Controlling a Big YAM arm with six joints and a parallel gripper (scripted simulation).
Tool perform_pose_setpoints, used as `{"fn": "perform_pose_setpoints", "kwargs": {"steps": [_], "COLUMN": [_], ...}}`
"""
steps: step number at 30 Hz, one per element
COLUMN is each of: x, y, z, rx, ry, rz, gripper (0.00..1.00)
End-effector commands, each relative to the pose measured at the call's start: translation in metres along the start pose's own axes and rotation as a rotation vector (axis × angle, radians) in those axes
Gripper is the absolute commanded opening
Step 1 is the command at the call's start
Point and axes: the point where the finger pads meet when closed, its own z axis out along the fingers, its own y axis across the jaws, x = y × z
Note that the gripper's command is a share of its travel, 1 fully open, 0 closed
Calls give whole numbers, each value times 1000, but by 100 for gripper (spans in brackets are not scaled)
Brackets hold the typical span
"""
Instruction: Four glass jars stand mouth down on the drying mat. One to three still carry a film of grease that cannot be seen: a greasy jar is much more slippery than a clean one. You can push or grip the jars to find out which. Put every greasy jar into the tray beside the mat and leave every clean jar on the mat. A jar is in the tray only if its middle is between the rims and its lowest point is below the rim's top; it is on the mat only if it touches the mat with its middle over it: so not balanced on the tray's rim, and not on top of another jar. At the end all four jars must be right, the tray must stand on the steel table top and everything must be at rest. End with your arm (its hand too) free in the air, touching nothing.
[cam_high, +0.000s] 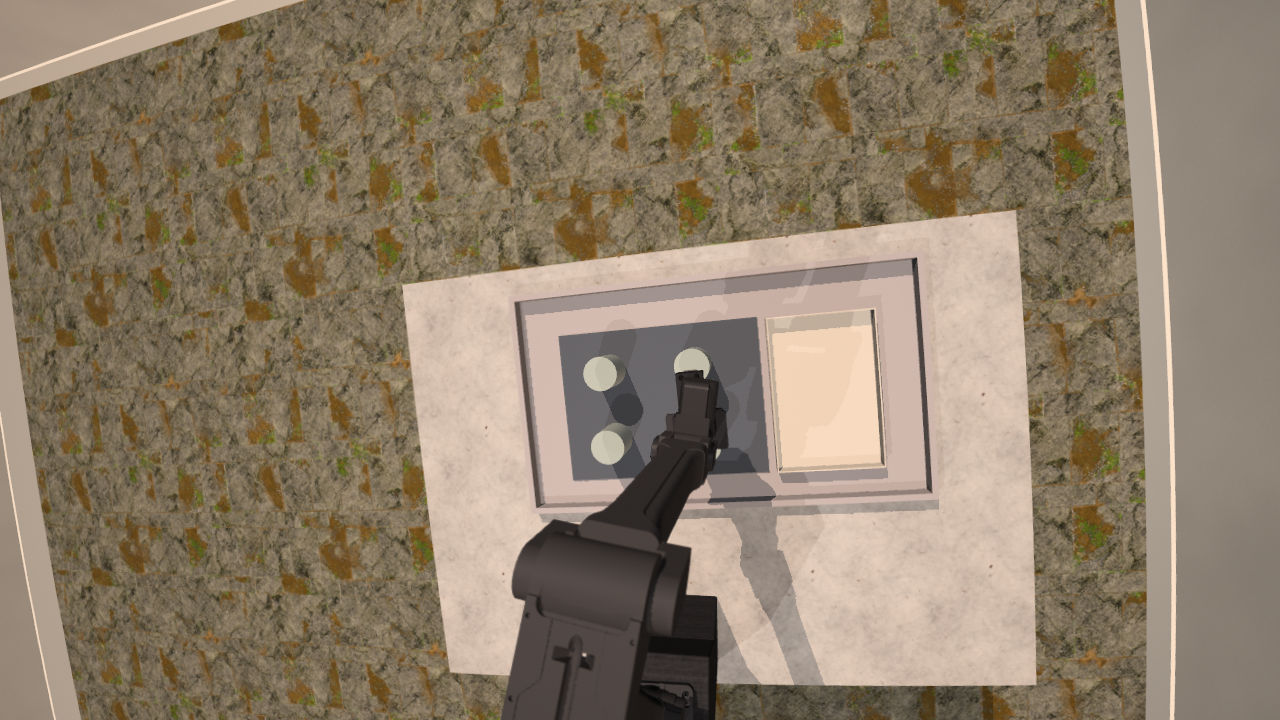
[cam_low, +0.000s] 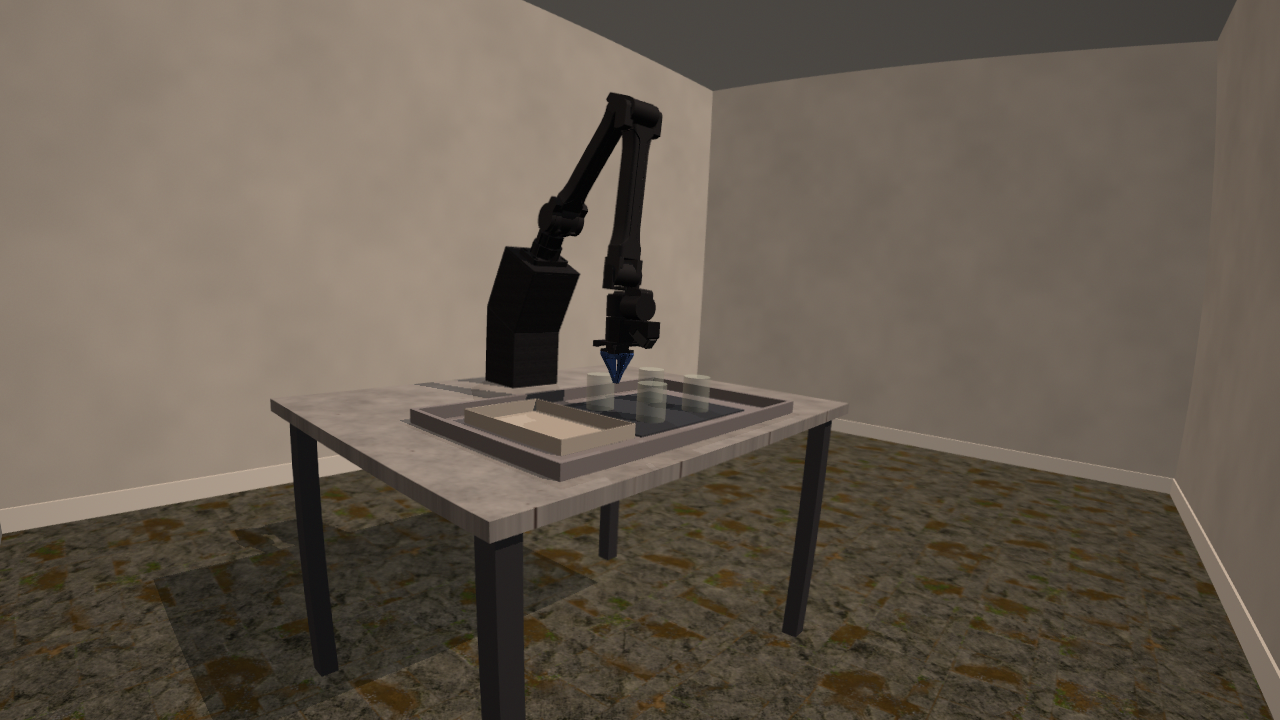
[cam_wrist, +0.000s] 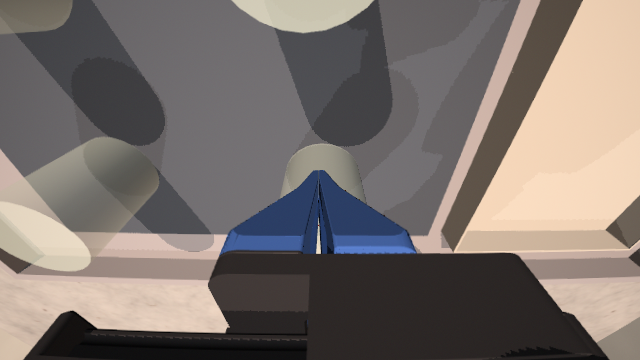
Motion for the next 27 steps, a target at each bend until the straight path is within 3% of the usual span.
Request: {"fn": "perform_pose_setpoints", "kwargs": {"steps": [1, 27], "x": [11, 15], "y": [-3, -3], "z": [-3, -3], "rx": [1, 1], "ry": [11, 11], "rz": [3, 3], "gripper": [0, 0]}}
